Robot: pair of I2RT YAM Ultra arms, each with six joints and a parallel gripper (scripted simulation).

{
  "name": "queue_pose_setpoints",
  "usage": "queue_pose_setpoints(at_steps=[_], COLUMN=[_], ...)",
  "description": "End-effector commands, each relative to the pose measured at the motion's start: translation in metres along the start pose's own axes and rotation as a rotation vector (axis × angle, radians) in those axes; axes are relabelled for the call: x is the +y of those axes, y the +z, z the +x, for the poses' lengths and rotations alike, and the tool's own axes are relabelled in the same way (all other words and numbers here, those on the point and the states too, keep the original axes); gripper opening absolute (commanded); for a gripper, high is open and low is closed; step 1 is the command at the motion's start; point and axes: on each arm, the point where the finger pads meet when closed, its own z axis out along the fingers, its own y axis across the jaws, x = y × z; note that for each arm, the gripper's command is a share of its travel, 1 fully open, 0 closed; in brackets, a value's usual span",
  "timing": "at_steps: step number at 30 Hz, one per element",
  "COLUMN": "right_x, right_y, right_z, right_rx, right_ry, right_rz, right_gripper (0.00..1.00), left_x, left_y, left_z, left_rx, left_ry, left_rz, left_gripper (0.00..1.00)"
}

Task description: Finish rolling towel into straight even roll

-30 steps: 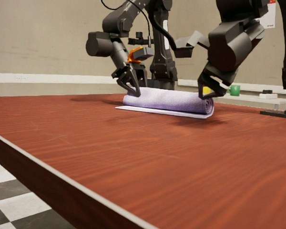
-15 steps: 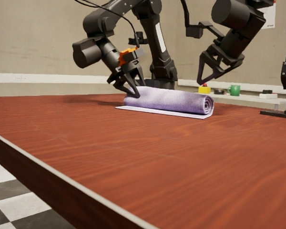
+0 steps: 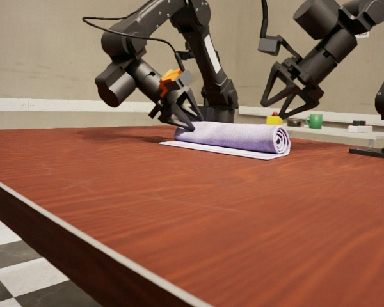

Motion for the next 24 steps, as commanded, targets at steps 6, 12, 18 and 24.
queue_pose_setpoints(at_steps=[6, 12, 18, 24], right_x=[-0.008, -0.009, -0.009, -0.009], right_y=[0.008, 0.010, 0.010, 0.010], right_z=[0.010, 0.011, 0.011, 0.011], right_rx=[0.046, 0.046, 0.046, 0.046], right_ry=[0.012, 0.012, 0.012, 0.012], right_rz=[-0.013, -0.013, -0.013, -0.013], right_gripper=[0.36, 0.36, 0.36, 0.36], left_x=[0.022, 0.021, 0.013, 0.007], left_y=[-0.003, 0.000, 0.022, 0.039], left_z=[-0.007, -0.004, 0.013, 0.026], left_rx=[-0.019, -0.023, -0.023, -0.024], left_ry=[0.032, 0.041, 0.043, 0.045], left_rz=[-0.103, -0.095, -0.094, -0.093], left_gripper=[0.98, 0.98, 0.98, 0.98])
